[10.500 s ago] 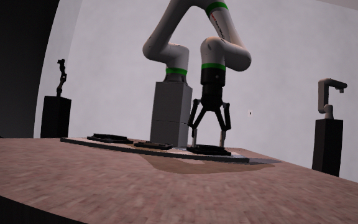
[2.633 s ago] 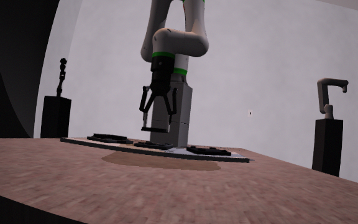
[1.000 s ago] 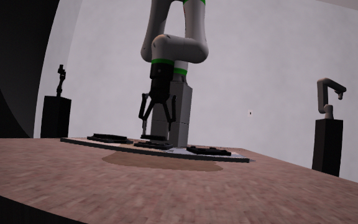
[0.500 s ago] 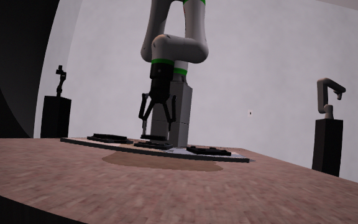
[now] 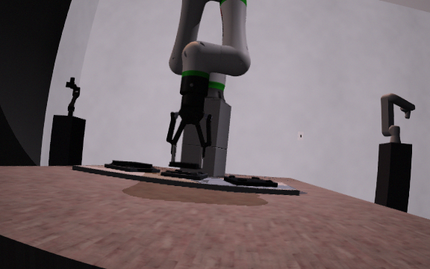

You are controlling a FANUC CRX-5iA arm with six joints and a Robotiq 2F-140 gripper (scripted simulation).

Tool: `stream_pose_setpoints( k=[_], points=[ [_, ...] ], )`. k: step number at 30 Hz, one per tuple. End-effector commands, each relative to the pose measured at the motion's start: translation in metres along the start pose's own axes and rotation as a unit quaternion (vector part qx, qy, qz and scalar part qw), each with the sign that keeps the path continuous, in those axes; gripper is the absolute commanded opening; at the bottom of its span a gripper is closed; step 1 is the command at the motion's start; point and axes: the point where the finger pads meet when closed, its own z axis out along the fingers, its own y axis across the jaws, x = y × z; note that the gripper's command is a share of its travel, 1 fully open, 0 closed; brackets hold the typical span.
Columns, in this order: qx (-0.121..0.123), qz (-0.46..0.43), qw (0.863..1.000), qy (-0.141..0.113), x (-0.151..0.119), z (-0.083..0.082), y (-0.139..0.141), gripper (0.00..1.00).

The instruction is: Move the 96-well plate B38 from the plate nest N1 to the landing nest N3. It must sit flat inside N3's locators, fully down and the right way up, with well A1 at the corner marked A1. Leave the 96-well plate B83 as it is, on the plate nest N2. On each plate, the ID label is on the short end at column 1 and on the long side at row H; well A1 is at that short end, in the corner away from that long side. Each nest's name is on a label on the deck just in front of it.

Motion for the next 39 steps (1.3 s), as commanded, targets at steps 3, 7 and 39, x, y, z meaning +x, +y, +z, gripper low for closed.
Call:
stream_pose_setpoints(
  k=[3,7,39],
  points=[
    [0.000,0.000,1.000,0.000,0.0002,0.0002,0.0001,0.00],
    [0.000,0.000,1.000,0.000,0.0002,0.0009,0.0001,0.00],
    [0.000,0.000,1.000,0.000,0.0002,0.0049,0.0001,0.00]
  ],
)
